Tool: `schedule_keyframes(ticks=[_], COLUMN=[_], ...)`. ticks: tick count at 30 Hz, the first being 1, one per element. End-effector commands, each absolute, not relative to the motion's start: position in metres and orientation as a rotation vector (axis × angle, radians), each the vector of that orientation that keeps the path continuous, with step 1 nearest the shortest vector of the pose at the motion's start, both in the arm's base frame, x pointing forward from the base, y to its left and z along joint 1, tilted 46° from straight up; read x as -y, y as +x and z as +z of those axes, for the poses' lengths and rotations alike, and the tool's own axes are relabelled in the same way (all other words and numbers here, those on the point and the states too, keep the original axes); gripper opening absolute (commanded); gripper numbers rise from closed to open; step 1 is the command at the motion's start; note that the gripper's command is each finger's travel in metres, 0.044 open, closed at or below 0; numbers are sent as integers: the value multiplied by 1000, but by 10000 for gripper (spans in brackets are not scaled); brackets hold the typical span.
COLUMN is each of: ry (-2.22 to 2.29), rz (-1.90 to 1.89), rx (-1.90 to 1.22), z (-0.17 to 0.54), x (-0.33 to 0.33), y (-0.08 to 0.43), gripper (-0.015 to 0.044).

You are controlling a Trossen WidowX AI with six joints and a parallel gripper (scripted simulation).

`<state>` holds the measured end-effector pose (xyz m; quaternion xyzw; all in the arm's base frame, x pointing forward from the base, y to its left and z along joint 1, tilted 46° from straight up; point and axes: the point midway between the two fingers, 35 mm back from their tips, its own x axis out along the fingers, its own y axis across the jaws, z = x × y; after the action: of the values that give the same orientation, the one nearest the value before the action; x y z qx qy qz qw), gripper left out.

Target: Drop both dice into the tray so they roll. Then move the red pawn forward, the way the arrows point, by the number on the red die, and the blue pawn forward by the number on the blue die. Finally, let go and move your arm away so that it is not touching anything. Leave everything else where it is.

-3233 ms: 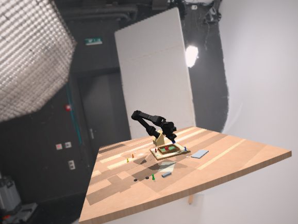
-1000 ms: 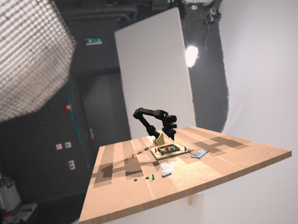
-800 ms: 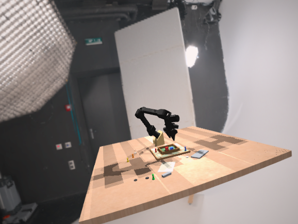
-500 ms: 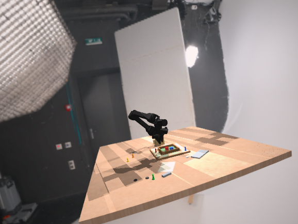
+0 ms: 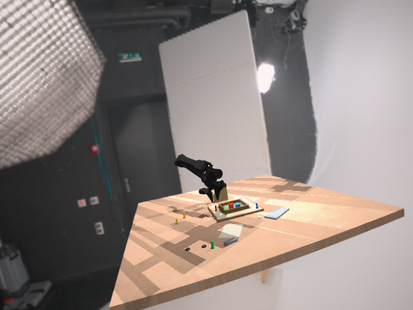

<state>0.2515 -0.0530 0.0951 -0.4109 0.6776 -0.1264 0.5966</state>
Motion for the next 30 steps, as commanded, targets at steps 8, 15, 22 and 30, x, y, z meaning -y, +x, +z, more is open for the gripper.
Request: schedule_keyframes(ticks=[8,15,22,30], ry=[-954,-954,-954,-956], rz=[-298,-298,-299,-301], rx=[-1575,-1575,-1575,-1575], z=[82,75,67,59], x=[68,76,84,93], y=[250,251,251,251], gripper=[200,200,200,200])
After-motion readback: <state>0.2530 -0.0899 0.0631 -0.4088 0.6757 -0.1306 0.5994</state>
